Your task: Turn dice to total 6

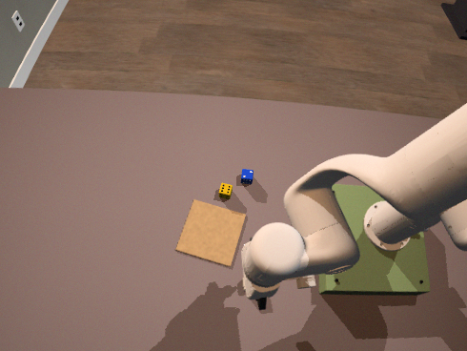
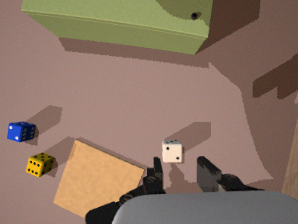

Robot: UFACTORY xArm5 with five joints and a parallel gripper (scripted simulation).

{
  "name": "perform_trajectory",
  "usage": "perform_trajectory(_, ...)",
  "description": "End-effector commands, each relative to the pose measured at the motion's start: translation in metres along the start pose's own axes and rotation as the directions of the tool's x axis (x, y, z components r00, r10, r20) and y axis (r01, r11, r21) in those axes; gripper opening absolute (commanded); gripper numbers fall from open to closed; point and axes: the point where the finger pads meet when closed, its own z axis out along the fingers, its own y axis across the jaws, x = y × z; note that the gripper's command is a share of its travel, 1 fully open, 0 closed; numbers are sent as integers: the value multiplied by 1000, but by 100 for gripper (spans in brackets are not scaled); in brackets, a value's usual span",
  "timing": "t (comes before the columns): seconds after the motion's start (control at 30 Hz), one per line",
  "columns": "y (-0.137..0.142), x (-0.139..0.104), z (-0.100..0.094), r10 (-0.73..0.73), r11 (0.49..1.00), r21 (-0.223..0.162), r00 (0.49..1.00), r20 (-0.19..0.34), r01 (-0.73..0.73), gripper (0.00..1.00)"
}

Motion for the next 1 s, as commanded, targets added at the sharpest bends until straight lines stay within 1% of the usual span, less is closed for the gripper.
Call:
perform_trajectory(0.0,0,-1,-1,0,1000,-1,1000,3,0,47)
perform_trajectory(0.4,0,-1,3,0,1000,-1,1000,3,0,47)
perform_trajectory(0.73,1,-1,11,0,1000,-1,1000,3,0,47)
perform_trajectory(0.97,1,-1,22,0,1000,-1,1000,3,0,47)
